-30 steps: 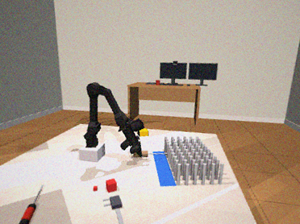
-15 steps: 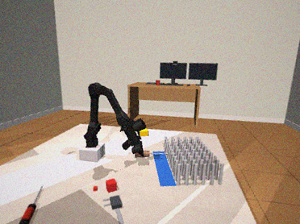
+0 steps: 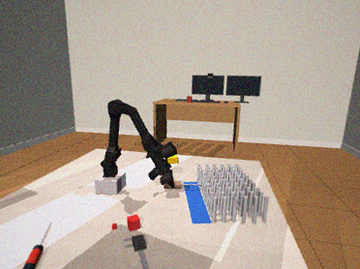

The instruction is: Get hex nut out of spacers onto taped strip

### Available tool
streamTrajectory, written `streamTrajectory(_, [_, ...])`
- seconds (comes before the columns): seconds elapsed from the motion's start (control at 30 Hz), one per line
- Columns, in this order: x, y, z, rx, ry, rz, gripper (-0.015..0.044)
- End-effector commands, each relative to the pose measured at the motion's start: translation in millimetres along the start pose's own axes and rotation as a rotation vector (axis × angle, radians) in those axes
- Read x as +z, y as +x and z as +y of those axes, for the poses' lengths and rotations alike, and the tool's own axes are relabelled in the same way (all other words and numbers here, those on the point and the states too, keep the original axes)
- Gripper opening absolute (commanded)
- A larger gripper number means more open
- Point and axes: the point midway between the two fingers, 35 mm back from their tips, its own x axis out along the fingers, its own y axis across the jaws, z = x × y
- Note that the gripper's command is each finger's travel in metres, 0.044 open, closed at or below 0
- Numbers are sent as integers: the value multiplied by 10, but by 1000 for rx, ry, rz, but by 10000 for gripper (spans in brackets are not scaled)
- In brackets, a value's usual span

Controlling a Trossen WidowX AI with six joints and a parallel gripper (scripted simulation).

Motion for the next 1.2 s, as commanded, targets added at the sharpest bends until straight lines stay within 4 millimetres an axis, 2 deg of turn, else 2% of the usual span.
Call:
streamTrajectory(0.0, [-85, 3, 17, 7, 4, 14, 0])
streamTrajectory(1.17, [-281, 103, 18, 7, 4, 16, 0])
